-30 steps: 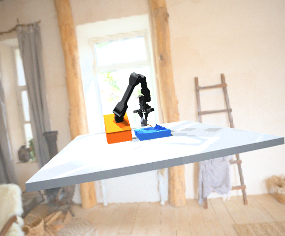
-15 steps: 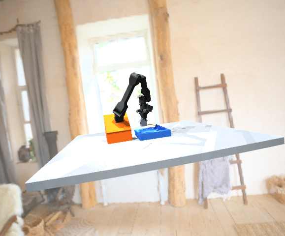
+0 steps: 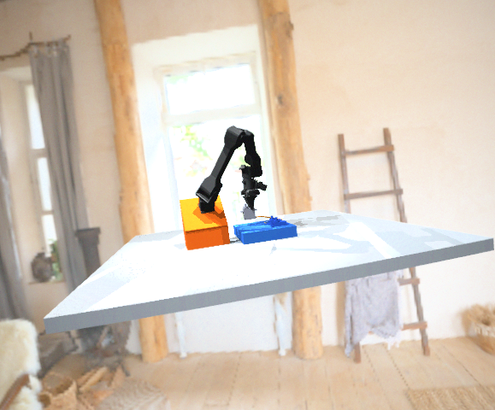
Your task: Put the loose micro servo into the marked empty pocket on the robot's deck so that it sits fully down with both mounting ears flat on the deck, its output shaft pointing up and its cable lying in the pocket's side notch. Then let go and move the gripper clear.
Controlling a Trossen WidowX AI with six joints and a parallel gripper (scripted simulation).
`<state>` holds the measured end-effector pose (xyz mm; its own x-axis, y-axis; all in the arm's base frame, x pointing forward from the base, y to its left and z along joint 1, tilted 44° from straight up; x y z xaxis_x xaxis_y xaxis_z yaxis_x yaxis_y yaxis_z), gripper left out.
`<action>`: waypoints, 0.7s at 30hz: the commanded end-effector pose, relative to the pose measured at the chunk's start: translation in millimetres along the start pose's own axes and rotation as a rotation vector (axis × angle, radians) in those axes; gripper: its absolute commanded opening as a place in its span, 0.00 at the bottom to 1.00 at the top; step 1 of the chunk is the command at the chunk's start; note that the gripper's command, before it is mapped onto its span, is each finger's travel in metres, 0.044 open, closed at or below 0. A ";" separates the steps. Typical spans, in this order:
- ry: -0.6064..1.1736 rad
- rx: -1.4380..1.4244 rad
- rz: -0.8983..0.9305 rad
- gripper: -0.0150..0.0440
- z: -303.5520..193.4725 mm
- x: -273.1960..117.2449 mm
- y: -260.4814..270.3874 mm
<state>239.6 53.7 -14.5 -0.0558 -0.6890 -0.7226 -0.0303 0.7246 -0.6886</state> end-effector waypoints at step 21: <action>-0.006 0.015 -0.002 0.25 90.0 -1.4 -18.1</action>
<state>316.1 42.2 -8.8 -0.0537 -0.6894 -0.7224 -0.0146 0.7239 -0.6897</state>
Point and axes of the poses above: the point midway between the two fingers, 35 mm back from their tips, its own x axis out along the fingers, its own y axis across the jaws, z = x × y, the point moved 5 cm from there along -x, back along the fingers, and after that the axes turned 10 degrees about -x, right-handed, at the moved point
